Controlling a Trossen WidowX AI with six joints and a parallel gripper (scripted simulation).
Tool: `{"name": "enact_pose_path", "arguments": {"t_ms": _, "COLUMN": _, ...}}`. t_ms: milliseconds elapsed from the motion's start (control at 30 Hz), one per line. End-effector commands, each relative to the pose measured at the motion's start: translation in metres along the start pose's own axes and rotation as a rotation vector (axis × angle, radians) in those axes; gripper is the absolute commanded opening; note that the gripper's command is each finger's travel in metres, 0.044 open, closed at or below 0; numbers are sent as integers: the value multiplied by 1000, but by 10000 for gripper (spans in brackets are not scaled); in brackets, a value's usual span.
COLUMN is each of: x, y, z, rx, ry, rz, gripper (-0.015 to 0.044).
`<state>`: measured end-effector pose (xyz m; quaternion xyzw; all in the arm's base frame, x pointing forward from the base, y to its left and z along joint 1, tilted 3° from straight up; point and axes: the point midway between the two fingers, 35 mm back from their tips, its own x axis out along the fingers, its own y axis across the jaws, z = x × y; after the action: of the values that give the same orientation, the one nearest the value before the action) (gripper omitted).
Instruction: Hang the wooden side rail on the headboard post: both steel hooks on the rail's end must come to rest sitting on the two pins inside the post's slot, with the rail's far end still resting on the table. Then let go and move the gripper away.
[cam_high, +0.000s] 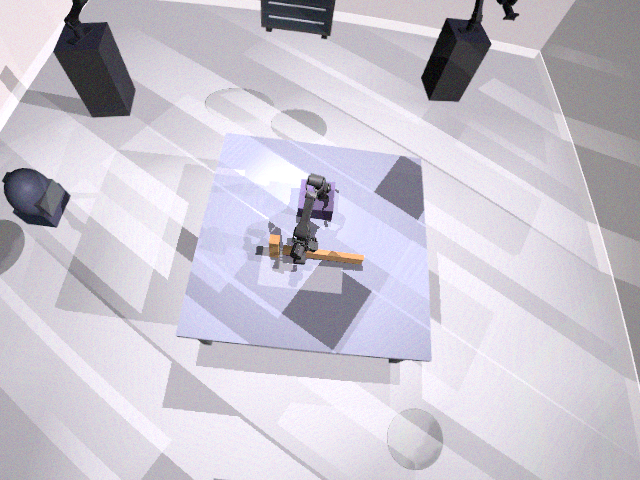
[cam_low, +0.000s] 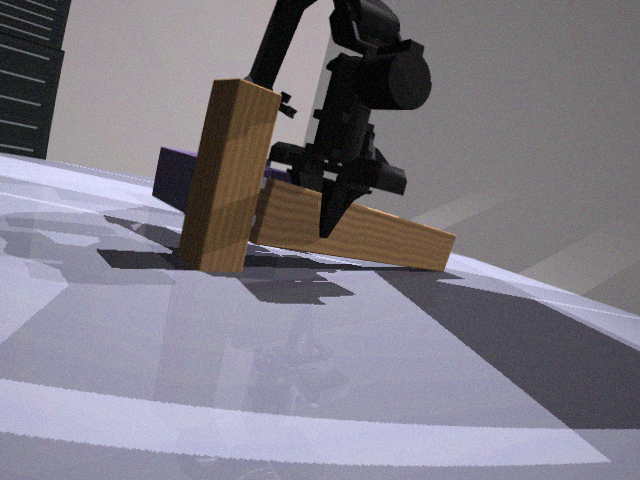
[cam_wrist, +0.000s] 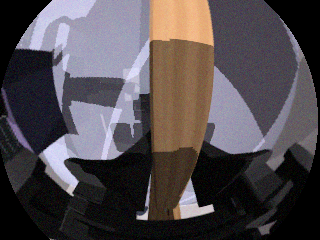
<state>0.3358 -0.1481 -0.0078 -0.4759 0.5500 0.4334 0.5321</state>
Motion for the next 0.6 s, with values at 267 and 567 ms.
{"name": "enact_pose_path", "arguments": {"t_ms": 267, "x": -1, "y": -3, "z": -3, "rx": -1, "ry": 2, "rz": -11, "gripper": 0}}
{"name": "enact_pose_path", "arguments": {"t_ms": 567, "x": 0, "y": -2, "z": -4, "rx": -1, "ry": 2, "rz": -10, "gripper": 0}}
